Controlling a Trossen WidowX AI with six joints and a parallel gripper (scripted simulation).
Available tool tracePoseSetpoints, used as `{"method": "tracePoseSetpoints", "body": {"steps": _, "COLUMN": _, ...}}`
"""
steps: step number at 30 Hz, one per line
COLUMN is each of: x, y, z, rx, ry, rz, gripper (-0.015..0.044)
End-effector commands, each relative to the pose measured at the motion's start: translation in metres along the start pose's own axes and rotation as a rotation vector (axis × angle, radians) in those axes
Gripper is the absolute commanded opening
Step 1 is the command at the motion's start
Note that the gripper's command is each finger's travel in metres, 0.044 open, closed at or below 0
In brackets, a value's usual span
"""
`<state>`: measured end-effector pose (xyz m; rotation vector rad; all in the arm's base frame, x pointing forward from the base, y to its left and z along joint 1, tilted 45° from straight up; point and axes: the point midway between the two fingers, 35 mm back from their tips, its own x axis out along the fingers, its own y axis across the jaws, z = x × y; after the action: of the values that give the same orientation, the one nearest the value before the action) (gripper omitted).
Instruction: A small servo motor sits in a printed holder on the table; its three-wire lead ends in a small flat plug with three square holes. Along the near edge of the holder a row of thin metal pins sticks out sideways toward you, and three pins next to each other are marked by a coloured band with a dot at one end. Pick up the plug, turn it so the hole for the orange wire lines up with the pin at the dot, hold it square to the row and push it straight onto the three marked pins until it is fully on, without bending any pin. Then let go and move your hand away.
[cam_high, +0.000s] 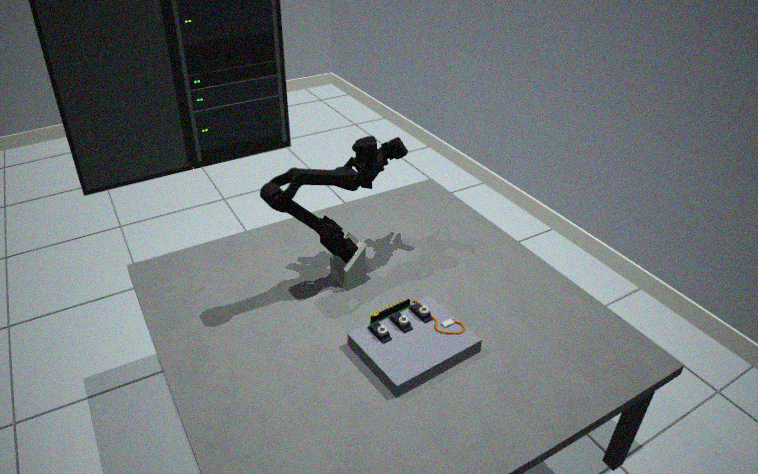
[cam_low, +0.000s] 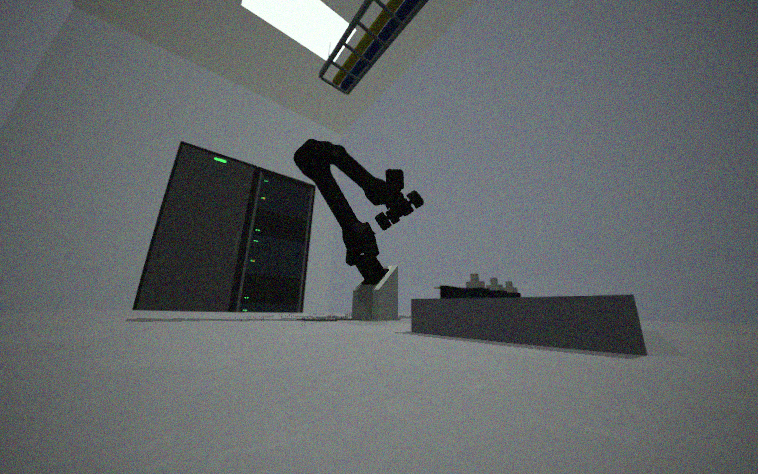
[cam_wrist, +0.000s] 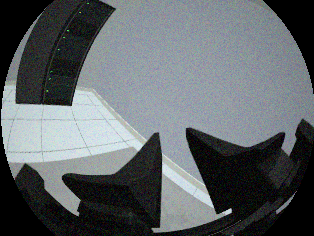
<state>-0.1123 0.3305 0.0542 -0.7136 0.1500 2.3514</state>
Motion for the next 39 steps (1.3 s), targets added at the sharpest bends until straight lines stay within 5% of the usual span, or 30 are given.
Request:
{"method": "tracePoseSetpoints", "body": {"steps": 1, "x": -0.021, "y": -0.037, "z": 0.002, "rx": 0.054, "ry": -0.008, "rz": -0.134, "gripper": 0.0115}}
{"method": "tracePoseSetpoints", "body": {"steps": 21, "x": -0.158, "y": -0.155, "z": -0.019, "rx": 0.295, "ry": -0.032, "rz": -0.703, "gripper": 0.0115}}
{"method": "tracePoseSetpoints", "body": {"steps": 39, "x": -0.317, "y": -0.19, "z": -0.049, "rx": 0.475, "ry": -0.061, "rz": -1.232, "gripper": 0.0115}}
